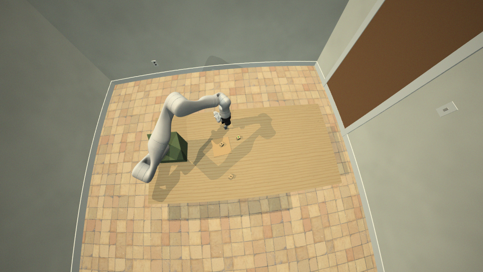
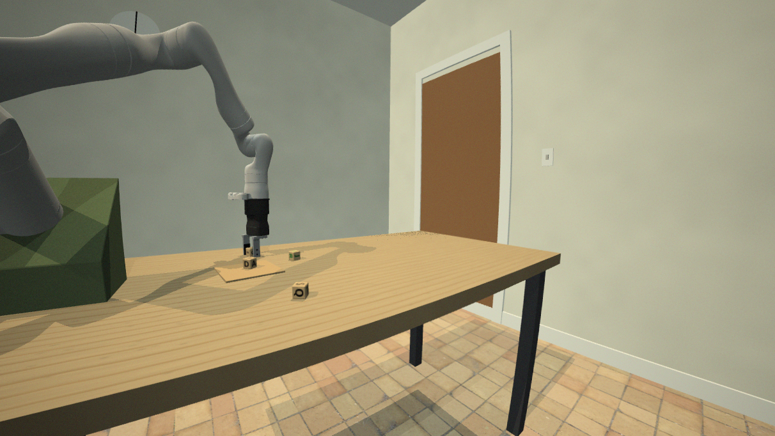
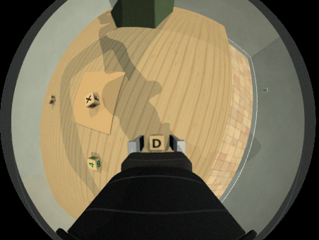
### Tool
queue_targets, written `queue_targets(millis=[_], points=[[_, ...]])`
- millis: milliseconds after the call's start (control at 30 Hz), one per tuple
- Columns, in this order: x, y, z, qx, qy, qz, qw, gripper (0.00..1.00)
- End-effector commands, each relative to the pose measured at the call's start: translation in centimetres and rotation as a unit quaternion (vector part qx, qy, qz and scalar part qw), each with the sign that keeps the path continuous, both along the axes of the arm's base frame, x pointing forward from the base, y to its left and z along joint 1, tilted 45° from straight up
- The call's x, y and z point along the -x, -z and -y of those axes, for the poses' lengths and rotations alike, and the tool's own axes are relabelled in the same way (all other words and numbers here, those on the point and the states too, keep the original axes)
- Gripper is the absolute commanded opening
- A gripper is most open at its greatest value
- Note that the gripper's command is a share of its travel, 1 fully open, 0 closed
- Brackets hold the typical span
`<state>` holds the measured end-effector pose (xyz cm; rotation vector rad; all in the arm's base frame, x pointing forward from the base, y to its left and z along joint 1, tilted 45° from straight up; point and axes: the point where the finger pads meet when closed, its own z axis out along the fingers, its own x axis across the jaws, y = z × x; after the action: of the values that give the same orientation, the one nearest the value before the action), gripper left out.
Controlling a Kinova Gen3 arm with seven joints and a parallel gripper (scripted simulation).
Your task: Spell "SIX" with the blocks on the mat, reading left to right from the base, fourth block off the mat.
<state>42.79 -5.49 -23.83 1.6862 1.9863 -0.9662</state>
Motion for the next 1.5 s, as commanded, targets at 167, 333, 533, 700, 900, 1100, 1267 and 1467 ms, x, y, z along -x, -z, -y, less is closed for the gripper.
queue_targets(millis=[167,333,533,700,900,1100,1267,1467], points=[[-0.08,-0.03,-0.09,-0.001,-0.001,0.001,1.0,1.0],[-0.08,-0.03,-0.09,-0.001,-0.001,0.001,1.0,1.0],[-0.08,-0.03,-0.09,-0.001,-0.001,0.001,1.0,1.0],[-0.08,-0.03,-0.09,-0.001,-0.001,0.001,1.0,0.79],[-0.08,-0.03,-0.09,-0.001,-0.001,0.001,1.0,0.79],[-0.08,-0.03,-0.09,-0.001,-0.001,0.001,1.0,0.79],[-0.08,-0.03,-0.09,-0.001,-0.001,0.001,1.0,0.49],[-0.08,-0.03,-0.09,-0.001,-0.001,0.001,1.0,0.49]])
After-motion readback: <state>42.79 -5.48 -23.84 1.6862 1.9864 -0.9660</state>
